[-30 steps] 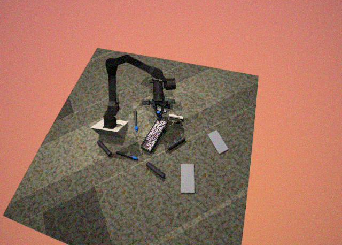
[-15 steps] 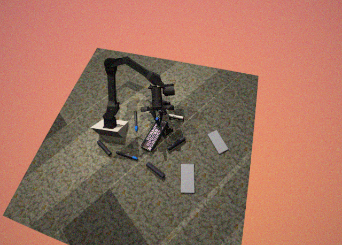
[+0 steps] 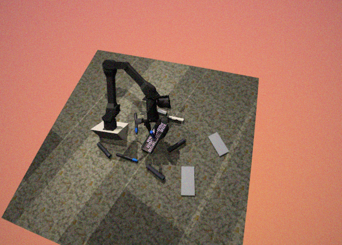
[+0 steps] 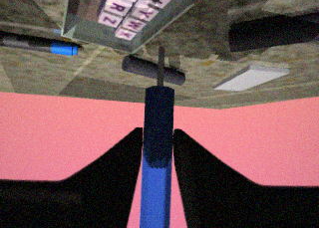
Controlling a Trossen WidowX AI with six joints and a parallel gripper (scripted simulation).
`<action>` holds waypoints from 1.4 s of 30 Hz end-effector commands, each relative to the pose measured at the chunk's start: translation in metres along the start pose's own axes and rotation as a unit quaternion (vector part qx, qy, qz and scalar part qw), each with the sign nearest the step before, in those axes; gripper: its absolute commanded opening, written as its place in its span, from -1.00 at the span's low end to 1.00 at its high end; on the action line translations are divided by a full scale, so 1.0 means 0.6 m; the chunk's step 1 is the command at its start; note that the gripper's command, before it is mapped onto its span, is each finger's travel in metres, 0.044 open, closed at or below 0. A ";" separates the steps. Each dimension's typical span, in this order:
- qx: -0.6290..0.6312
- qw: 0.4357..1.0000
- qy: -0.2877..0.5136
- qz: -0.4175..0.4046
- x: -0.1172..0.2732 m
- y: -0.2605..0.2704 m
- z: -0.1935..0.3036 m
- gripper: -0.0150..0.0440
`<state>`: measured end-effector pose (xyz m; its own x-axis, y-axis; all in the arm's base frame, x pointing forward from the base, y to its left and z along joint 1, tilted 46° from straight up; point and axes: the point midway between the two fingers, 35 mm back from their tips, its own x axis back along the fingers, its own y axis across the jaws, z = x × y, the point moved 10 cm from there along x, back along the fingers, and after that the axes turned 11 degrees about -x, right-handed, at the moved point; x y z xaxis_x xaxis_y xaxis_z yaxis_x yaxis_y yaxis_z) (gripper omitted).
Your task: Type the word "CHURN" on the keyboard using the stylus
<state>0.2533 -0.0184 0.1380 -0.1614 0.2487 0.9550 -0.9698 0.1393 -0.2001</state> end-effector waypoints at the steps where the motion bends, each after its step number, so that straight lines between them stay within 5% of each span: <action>1: 0.004 1.000 -0.003 0.000 -0.009 0.007 0.003 -0.49; 13: 0.004 1.000 -0.003 0.000 -0.024 0.012 -0.025 -0.49; 17: 0.004 1.000 -0.003 0.000 -0.027 0.014 -0.029 -0.22; 42: 0.004 1.000 -0.003 0.000 -0.036 0.017 -0.045 -0.22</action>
<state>0.2522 0.0023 0.1113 -0.1651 0.2369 0.9574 -0.9712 0.1298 -0.1996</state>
